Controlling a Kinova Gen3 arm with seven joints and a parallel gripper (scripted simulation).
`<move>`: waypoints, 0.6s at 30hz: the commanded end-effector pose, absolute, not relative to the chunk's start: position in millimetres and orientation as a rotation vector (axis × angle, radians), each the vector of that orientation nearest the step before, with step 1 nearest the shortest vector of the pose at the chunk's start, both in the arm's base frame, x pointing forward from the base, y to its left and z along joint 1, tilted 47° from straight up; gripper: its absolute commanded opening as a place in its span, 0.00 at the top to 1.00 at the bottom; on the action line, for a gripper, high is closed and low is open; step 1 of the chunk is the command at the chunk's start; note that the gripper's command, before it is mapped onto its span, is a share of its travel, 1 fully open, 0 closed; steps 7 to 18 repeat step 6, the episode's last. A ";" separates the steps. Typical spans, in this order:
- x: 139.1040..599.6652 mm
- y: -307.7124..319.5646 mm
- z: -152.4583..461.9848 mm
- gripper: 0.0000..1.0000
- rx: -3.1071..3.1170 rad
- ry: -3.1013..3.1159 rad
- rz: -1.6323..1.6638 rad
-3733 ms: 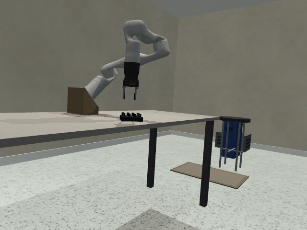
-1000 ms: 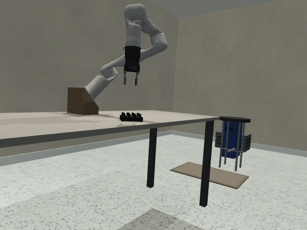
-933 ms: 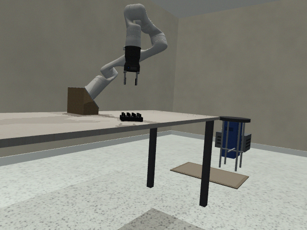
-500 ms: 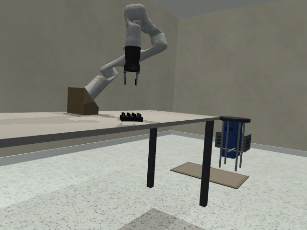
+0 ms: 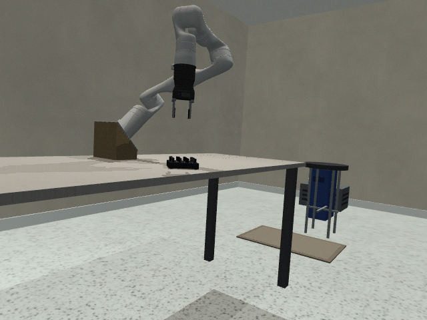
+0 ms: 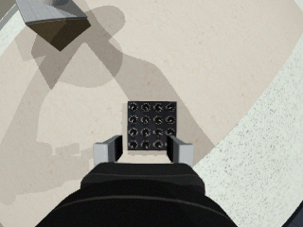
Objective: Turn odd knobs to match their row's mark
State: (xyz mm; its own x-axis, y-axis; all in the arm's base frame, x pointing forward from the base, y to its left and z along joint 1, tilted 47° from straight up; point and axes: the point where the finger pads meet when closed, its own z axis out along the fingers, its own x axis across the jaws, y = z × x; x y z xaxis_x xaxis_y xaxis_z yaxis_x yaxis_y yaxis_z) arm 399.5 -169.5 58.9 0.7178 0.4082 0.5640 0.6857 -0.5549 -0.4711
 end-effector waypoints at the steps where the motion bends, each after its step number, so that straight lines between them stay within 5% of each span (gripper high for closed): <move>1: 399.5 -170.4 59.5 0.00 -2.229 -0.825 -0.518; 18: 399.5 -170.4 59.5 0.00 -2.229 -0.825 -0.518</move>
